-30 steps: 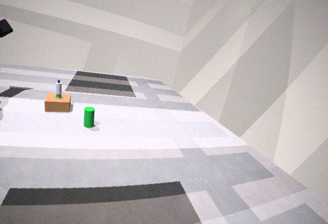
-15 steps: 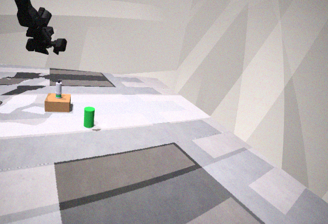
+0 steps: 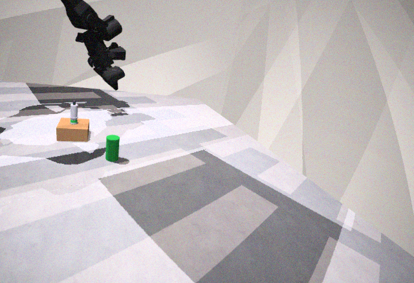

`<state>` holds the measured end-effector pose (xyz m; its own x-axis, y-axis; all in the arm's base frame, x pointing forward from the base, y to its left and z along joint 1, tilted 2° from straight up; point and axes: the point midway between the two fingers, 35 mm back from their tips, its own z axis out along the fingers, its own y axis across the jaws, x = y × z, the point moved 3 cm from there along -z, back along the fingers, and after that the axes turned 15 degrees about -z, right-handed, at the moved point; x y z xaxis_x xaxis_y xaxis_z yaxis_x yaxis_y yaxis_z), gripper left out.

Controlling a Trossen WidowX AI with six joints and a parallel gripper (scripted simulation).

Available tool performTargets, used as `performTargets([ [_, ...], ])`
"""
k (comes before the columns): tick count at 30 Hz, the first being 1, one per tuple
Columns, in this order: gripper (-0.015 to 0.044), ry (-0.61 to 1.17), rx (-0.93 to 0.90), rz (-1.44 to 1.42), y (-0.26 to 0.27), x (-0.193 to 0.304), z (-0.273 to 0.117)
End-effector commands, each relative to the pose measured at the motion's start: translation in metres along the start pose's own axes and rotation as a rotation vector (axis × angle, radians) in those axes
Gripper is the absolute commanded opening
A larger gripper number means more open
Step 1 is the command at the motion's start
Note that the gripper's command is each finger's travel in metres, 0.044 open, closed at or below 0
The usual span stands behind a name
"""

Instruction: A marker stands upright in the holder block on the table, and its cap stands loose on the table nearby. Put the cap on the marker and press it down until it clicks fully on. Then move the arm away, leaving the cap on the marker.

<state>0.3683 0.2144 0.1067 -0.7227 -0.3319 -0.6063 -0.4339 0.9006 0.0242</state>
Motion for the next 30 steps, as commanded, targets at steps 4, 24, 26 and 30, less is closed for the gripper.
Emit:
performTargets([
  [4,0.0249,0.143,0.178,0.481,-0.111,0.016,-0.025],
  [24,0.0249,0.397,0.555,1.623,-0.281,0.122,-0.146],
  [26,0.0249,0.397,0.555,1.623,-0.281,0.125,-0.144],
  [30,0.0249,0.397,0.555,1.623,-0.283,0.144,-0.118],
])
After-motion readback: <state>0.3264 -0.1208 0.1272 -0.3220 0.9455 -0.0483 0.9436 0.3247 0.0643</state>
